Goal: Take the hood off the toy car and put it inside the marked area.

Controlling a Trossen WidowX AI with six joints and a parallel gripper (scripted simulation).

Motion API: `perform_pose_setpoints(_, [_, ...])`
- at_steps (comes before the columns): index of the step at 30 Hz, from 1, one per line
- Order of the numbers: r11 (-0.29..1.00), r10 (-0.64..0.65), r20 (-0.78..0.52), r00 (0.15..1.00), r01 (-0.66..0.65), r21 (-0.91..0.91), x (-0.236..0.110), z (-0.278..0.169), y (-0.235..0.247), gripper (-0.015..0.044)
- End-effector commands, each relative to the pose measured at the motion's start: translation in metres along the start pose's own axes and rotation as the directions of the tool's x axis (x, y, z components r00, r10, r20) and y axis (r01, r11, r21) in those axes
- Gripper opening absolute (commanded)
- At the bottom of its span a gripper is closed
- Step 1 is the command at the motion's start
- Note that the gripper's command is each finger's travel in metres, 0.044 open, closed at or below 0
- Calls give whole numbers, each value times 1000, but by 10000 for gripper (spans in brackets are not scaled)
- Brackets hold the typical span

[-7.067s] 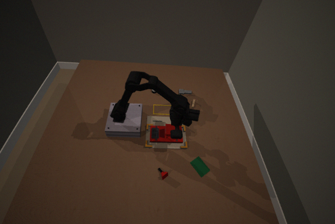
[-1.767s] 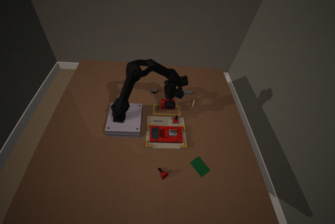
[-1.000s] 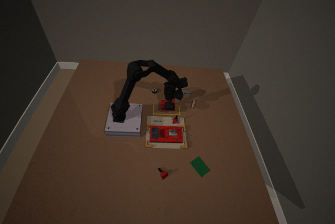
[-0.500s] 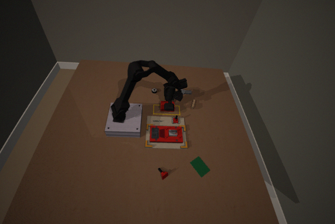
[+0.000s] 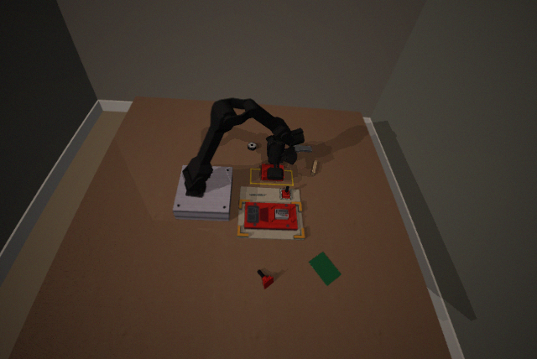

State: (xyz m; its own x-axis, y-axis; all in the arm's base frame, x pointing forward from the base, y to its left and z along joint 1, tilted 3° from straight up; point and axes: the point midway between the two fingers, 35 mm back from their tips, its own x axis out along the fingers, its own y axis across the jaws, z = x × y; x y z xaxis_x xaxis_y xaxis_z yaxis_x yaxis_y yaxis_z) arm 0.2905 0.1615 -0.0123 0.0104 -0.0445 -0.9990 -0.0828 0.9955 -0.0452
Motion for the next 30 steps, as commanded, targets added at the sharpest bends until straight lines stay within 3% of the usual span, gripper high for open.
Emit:
perform_pose_setpoints(1, [1000, 2, 0, 1000, -2, -3, 2, 0, 0, 0])
perform_pose_setpoints(30, [1000, 2, 0, 1000, -2, -3, 16, 0, 0, 0])
